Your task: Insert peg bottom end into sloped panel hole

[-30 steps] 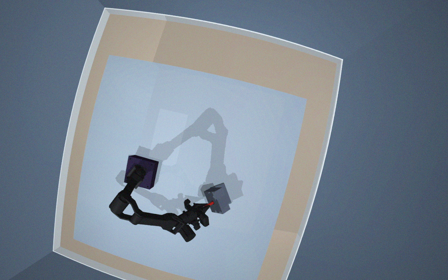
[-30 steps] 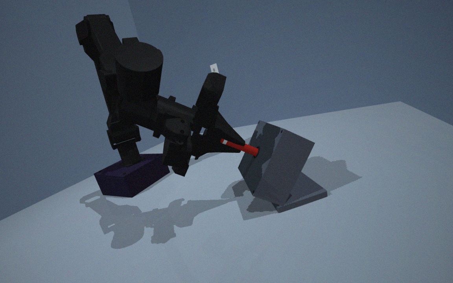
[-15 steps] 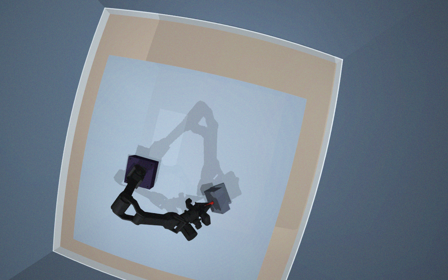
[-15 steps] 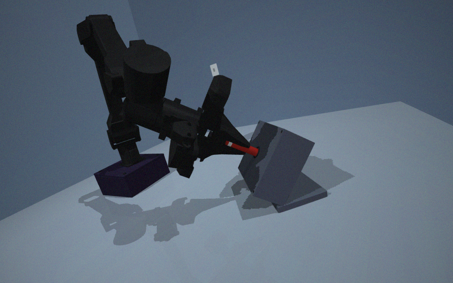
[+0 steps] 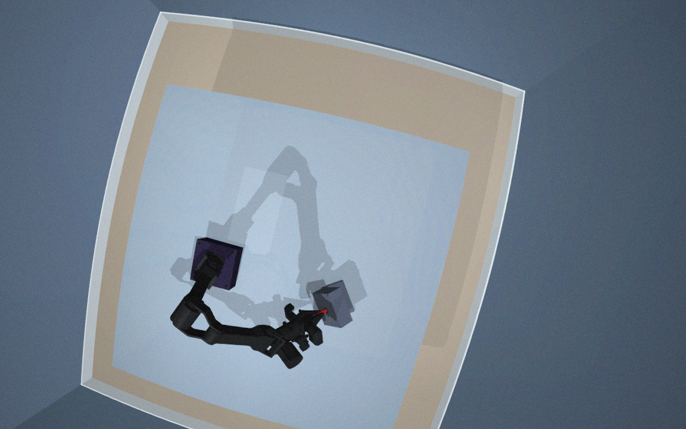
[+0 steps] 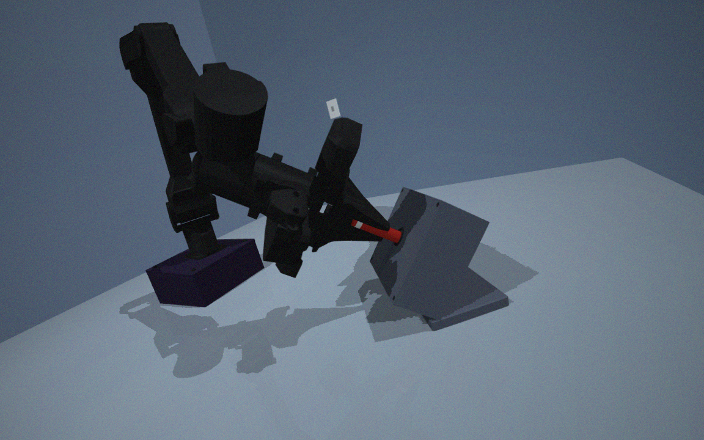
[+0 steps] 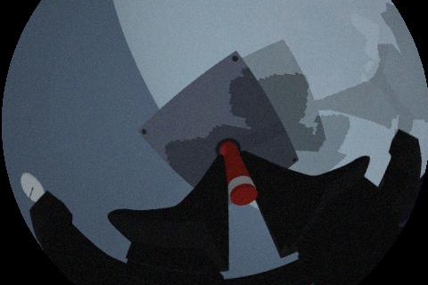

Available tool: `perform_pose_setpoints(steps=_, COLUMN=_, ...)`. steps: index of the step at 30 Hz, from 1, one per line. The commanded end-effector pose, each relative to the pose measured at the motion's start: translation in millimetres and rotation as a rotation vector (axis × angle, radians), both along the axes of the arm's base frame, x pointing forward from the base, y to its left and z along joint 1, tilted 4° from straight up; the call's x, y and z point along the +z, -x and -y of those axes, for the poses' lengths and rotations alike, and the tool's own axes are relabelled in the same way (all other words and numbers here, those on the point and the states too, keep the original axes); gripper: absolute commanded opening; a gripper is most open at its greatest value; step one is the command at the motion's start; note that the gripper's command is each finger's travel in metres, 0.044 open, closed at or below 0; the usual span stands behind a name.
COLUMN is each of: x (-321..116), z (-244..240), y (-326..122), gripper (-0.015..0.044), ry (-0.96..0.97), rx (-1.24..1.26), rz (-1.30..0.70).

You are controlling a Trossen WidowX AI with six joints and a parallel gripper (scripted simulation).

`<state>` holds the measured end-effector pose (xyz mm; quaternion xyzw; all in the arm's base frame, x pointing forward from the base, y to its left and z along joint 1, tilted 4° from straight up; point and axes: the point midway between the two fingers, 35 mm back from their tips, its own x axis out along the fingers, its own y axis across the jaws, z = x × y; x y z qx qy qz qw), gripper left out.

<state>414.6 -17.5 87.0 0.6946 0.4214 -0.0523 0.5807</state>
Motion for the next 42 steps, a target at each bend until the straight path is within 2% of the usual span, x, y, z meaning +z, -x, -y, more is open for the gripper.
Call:
perform_pose_setpoints(steps=1, x=0.1, z=0.0, y=0.1, gripper=0.0079, ry=0.000, rx=0.000, rz=0.000)
perform_pose_setpoints(steps=15, x=2.9, z=3.5, y=3.0, gripper=0.0440, ry=0.001, rx=0.000, rz=-0.001)
perform_pose_setpoints(steps=42, x=31.2, z=37.6, y=35.4, gripper=0.0440, ry=0.008, rx=-0.004, rz=-0.010)
